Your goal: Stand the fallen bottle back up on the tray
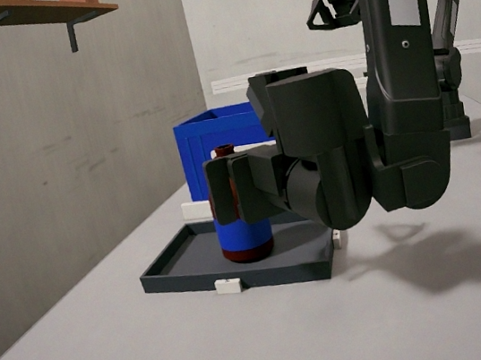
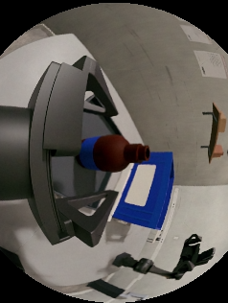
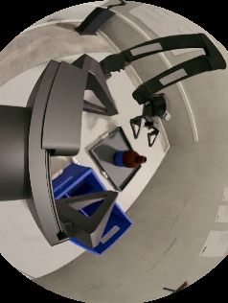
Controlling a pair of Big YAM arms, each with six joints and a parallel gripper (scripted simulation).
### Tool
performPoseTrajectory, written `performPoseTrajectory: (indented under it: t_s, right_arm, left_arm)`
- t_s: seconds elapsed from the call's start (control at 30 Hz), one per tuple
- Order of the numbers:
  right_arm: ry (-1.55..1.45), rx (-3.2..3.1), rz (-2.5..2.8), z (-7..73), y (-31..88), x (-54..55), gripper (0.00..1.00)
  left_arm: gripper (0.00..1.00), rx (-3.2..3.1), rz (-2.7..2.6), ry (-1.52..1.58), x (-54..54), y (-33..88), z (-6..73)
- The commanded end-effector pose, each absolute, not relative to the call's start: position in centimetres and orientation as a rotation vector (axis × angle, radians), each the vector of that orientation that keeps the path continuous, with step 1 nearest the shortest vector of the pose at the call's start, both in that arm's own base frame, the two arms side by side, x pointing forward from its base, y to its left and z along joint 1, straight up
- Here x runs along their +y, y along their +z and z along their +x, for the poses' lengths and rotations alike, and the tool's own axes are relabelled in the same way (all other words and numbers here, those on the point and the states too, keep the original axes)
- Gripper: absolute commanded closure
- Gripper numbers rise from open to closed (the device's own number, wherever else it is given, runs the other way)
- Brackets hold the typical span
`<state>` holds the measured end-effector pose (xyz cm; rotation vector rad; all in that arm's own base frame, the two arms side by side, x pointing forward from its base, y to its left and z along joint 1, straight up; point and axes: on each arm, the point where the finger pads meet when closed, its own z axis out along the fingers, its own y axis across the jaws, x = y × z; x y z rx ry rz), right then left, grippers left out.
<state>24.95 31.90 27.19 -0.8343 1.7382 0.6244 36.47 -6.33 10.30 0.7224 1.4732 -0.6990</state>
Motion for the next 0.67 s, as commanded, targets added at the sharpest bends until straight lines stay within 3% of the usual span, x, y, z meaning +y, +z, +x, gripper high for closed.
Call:
performPoseTrajectory:
  t_s: [0.0,0.63]
  right_arm:
    - [0.625,1.702,-0.825,25.3,28.39,32.02,0.0]
    - [0.625,1.702,-0.825,25.3,28.39,32.02,0.0]
  left_arm:
    - [0.0,1.453,0.74,-0.696,-6.66,10.36,37.04]
    - [0.0,1.461,0.731,-0.692,-6.35,10.49,36.76]
